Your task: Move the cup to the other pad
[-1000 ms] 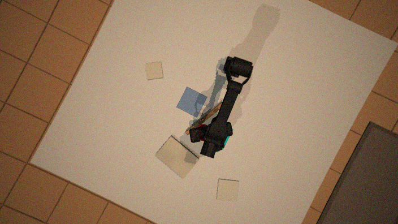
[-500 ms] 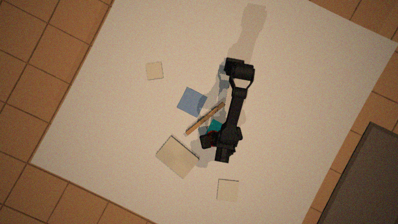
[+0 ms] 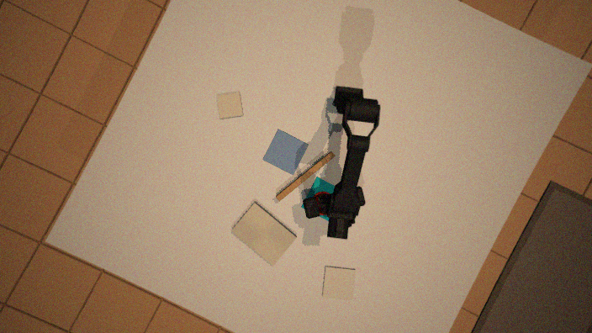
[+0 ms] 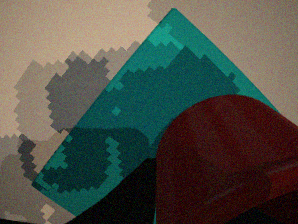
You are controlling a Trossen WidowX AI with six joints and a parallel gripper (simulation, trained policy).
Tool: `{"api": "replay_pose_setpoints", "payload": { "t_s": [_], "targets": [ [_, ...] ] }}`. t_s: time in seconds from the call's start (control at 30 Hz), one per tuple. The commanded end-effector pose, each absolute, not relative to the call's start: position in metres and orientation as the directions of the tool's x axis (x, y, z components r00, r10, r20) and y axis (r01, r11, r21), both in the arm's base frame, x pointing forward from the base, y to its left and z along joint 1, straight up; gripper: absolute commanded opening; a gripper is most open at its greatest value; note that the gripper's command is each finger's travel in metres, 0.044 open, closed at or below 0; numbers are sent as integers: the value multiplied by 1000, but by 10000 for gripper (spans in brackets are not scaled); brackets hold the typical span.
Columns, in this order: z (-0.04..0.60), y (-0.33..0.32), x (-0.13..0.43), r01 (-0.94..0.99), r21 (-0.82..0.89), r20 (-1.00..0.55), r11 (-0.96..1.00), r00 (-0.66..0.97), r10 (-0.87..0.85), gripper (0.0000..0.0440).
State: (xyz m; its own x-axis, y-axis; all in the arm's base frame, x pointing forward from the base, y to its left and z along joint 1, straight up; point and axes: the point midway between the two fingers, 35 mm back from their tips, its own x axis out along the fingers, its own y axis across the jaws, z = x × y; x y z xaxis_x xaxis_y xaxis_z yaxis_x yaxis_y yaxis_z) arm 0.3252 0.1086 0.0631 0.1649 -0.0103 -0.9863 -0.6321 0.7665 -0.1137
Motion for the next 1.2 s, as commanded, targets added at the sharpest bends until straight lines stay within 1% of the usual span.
{"api": "replay_pose_setpoints", "payload": {
  "t_s": [0.0,0.07,0.17,0.4,0.7,1.03,1.17],
  "targets": [
    [61,108,325,-626,-117,-985,771,172,-10,50],
    [63,108,326,-621,-118,-983,775,183,-2,66],
    [69,109,329,-613,-118,-978,781,206,14,104],
    [83,109,327,-611,-108,-970,784,237,51,121],
    [101,107,318,-606,-97,-960,790,267,87,158],
    [127,107,315,-591,-97,-936,801,329,129,208],
    [140,107,316,-585,-106,-921,804,362,142,248]
  ]
}}
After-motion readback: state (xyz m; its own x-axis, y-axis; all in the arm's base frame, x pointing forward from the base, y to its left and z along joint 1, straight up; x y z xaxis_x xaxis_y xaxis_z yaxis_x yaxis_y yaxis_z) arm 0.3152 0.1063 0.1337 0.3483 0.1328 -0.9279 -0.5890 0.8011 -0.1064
